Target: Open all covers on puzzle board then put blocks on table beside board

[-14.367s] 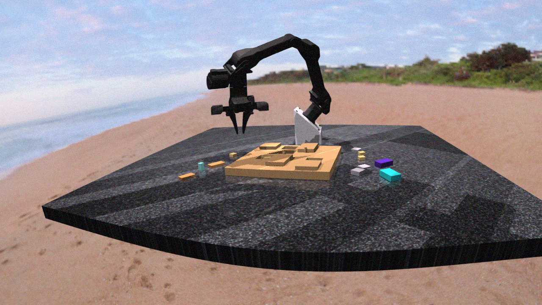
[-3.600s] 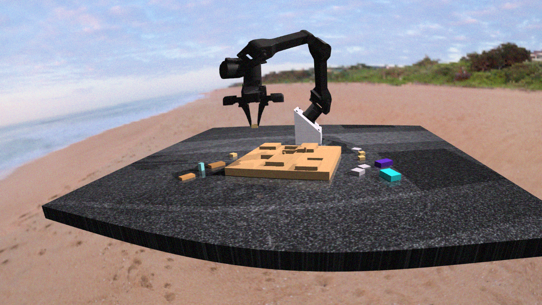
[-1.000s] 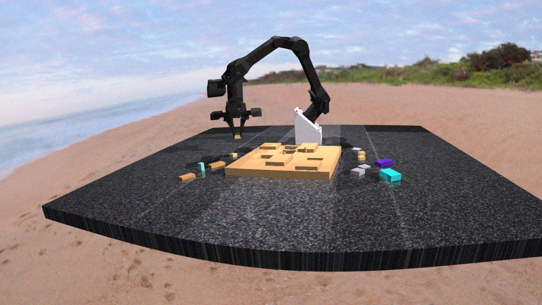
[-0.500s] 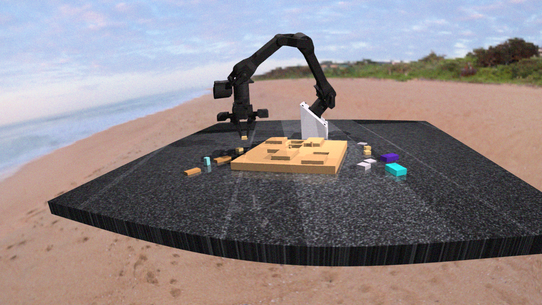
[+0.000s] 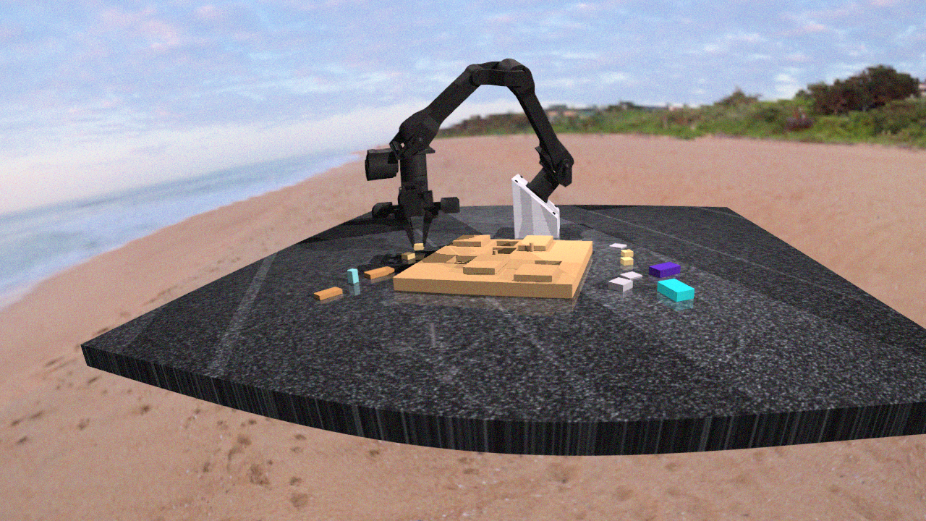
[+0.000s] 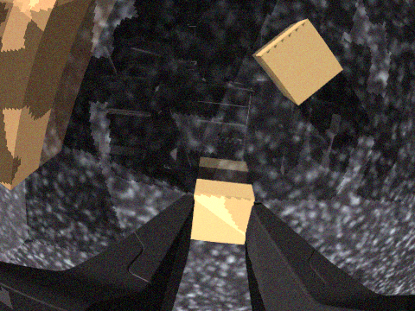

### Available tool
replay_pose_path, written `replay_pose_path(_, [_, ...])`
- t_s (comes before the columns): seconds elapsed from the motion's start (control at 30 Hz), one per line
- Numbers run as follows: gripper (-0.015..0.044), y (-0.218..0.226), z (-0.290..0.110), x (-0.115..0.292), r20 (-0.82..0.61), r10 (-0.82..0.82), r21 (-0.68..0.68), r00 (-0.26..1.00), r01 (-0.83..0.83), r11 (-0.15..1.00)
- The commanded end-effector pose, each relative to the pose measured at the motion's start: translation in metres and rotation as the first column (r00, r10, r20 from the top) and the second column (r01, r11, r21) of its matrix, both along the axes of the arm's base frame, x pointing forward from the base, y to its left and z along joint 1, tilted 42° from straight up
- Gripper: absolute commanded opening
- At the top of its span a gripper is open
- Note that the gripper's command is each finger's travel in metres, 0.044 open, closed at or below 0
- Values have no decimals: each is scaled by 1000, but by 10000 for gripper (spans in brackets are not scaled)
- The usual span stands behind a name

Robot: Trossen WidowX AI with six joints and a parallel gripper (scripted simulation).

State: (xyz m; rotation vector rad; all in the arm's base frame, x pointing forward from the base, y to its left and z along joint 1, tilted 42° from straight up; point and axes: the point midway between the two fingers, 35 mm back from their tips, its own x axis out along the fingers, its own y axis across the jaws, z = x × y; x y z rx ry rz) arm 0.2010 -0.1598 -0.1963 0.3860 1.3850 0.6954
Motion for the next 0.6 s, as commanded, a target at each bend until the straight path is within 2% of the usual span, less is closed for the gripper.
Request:
replay_pose_path(0.0, [80, 7, -3, -2, -6, -6, 9, 1000, 6, 1000])
replay_pose_path(0.1, [80, 7, -4, -2, -6, -6, 9, 1000, 6, 1000])
replay_pose_path(0.57, [440, 3, -2, -1, -2, 1, 2, 1000, -1, 1000])
